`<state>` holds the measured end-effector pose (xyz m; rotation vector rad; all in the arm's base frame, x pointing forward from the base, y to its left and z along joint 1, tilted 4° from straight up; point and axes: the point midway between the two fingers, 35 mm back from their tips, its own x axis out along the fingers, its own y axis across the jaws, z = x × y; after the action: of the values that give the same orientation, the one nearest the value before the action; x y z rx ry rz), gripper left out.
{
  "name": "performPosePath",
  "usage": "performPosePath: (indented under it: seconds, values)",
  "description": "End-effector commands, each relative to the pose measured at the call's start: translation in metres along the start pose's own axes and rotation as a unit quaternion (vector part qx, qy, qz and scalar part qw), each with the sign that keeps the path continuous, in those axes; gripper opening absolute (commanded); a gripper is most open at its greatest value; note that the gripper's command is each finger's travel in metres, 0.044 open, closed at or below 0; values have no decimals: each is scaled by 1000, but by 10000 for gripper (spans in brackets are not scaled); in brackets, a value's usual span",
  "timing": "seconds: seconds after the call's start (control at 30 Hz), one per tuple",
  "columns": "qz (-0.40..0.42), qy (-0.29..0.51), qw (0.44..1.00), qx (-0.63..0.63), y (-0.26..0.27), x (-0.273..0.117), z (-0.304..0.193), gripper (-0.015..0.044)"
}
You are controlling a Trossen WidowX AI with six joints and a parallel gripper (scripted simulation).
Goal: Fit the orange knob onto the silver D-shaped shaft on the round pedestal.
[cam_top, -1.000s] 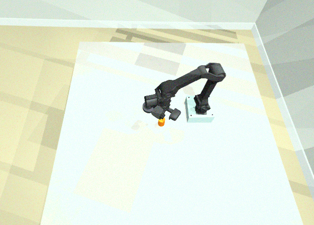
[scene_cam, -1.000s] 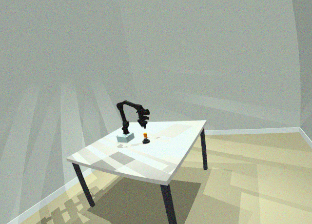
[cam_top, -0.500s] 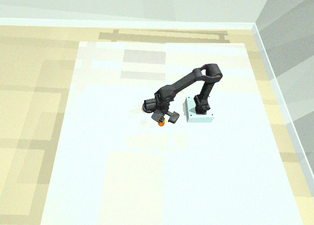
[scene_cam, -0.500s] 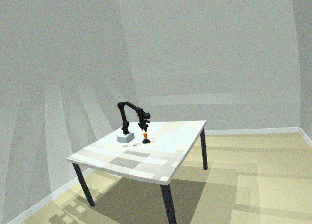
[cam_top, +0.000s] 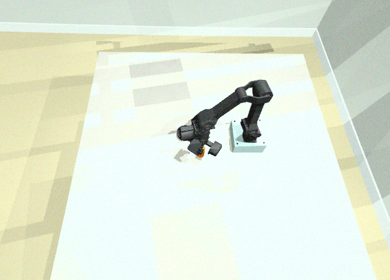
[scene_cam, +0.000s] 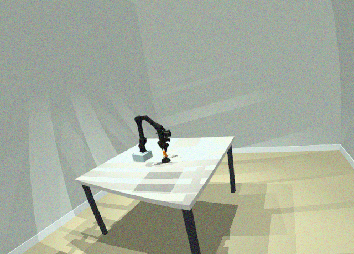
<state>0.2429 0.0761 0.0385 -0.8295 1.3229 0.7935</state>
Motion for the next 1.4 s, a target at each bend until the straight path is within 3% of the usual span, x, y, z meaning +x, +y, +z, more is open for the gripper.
performPosePath:
  seconds: [0.0, 0.97, 1.3, 1.37]
  values:
    - [-1, 2, 1000, 0, 0, 7, -1, 440]
    - [-1, 2, 1000, 0, 2, 50, -2, 440]
    - [-1, 2, 1000, 0, 2, 50, -2, 177]
    - [-1, 2, 1000, 0, 2, 50, -2, 164]
